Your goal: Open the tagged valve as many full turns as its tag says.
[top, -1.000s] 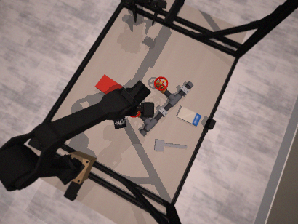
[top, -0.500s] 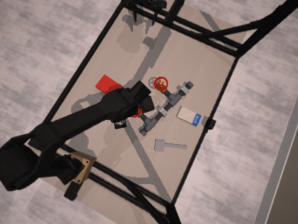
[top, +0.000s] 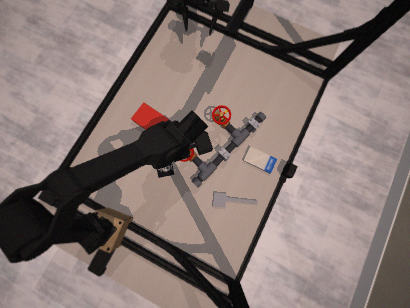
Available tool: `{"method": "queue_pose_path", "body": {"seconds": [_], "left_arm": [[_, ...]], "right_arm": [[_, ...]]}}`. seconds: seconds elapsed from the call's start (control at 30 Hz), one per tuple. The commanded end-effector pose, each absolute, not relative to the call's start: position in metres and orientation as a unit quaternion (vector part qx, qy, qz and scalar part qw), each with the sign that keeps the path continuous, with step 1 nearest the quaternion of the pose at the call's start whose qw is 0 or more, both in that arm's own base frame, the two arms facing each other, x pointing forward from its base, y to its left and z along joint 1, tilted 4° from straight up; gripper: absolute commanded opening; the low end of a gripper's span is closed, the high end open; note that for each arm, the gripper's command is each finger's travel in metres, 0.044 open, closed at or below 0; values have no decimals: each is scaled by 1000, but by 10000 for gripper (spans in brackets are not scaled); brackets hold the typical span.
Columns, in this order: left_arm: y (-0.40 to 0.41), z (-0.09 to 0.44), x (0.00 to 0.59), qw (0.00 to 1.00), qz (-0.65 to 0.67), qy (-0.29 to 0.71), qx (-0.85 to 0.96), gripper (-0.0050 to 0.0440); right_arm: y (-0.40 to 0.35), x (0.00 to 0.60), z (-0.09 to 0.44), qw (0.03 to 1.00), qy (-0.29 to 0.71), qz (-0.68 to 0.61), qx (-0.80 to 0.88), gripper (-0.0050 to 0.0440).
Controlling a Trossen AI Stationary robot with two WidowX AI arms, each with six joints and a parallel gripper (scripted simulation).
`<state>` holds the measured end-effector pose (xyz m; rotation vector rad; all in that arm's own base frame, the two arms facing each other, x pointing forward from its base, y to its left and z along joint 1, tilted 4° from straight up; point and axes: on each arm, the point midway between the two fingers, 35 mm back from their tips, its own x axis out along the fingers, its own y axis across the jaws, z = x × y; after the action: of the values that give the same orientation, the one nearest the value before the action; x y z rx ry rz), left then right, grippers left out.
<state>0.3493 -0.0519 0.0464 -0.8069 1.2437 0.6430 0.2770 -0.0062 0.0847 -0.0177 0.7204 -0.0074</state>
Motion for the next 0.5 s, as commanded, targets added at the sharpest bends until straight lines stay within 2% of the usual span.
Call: {"method": "queue_pose_path", "body": {"seconds": [0.0,0.47], "left_arm": [[-52,46,349,691,287,557,-360,400],[-52,49,349,707,261,569,-328,400]], "right_arm": [[-6,277,85,936,353,-4,-9,400],[-6,277,85,936,352,-4,-9,400]]}}
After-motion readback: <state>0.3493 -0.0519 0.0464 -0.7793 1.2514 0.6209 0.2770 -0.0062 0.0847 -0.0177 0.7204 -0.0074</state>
